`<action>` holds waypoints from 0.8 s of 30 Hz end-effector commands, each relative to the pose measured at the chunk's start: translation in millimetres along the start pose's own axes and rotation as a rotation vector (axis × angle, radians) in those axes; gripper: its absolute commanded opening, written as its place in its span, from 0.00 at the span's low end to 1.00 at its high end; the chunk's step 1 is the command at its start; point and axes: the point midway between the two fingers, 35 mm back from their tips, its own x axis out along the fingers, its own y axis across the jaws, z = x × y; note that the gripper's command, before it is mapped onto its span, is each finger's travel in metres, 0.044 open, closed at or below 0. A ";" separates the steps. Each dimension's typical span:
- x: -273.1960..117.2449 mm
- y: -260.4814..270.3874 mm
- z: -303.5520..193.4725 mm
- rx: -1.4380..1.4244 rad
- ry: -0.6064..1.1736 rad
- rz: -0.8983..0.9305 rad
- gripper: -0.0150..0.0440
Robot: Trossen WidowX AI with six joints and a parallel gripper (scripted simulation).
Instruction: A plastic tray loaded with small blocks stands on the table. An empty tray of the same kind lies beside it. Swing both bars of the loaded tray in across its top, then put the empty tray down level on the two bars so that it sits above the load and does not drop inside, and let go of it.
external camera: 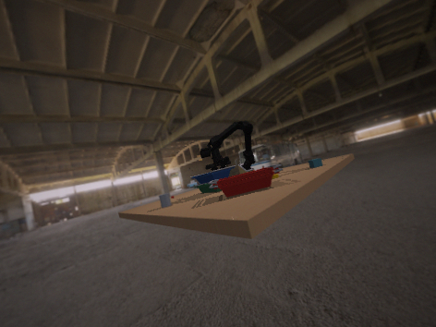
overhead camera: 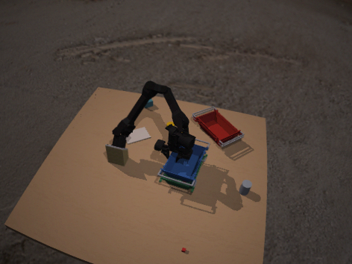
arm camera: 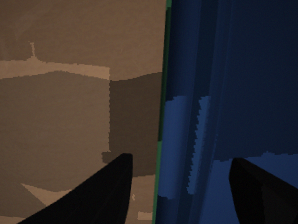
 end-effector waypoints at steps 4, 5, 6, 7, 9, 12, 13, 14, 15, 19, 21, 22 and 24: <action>0.3 0.9 0.1 0.006 -0.001 0.003 0.75; 0.3 0.9 0.1 0.006 -0.001 0.003 0.78; 0.3 0.9 0.1 0.006 -0.001 0.003 0.80; 0.3 0.9 0.1 0.006 -0.001 0.003 0.83; 0.3 0.9 0.1 0.006 -0.001 0.003 0.88; 0.3 0.9 0.1 0.006 -0.001 0.003 0.95; 0.3 0.9 0.1 0.006 -0.001 0.003 0.98; 0.3 0.9 0.1 0.006 -0.001 0.003 1.00; 0.0 0.0 0.0 0.000 0.000 0.000 1.00; 0.0 0.0 0.0 0.000 0.000 0.000 1.00; -0.9 -0.2 -0.1 0.000 0.000 0.000 1.00; -2.7 -0.6 -0.2 0.000 0.001 0.000 1.00; -8.8 -1.8 -0.6 0.001 0.002 0.000 1.00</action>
